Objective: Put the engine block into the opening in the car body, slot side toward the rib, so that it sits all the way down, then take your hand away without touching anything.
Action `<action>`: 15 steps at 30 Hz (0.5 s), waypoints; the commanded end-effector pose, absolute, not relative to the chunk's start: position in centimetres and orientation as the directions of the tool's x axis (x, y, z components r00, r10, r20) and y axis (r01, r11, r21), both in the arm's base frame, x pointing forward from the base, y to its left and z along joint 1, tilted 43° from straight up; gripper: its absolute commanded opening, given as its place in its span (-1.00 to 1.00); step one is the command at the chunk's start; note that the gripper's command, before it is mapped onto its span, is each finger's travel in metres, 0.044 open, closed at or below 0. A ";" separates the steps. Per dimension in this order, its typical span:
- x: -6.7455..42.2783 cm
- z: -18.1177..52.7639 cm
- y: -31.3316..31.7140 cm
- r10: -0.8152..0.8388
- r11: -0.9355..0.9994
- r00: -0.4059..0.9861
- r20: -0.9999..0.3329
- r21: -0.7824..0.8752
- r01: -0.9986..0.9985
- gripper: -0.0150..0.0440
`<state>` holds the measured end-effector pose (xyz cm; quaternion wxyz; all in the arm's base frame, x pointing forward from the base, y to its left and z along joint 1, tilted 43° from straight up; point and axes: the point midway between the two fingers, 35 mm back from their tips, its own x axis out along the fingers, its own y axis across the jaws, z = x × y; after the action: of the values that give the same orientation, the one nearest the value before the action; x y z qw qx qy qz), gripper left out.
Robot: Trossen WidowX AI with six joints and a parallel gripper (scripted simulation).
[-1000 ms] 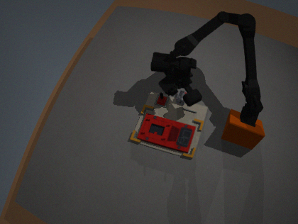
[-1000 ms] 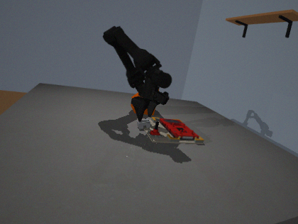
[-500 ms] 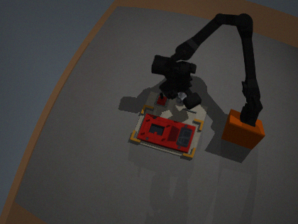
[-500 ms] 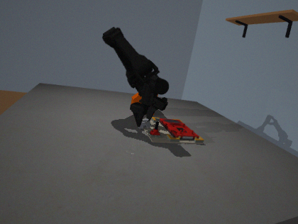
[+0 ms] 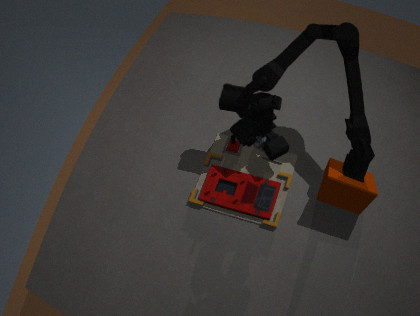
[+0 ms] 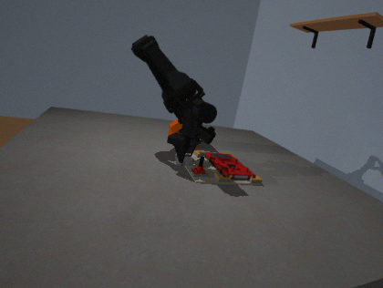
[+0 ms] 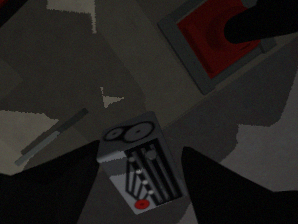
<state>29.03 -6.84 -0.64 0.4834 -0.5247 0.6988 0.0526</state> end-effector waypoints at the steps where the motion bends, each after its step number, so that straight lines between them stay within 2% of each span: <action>1: 29.0 -0.7 -6.9 -0.684 0.440 0.019 -0.729 -0.433 -0.786 0.26; 12: 29.0 -0.7 -6.9 -0.684 0.440 0.019 -0.729 -0.433 -0.786 0.01; 15: 29.0 -0.6 -6.8 -0.683 0.441 0.019 -0.730 -0.433 -0.787 -0.25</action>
<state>29.04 -6.85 -0.63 0.4834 -0.5249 0.6986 0.0525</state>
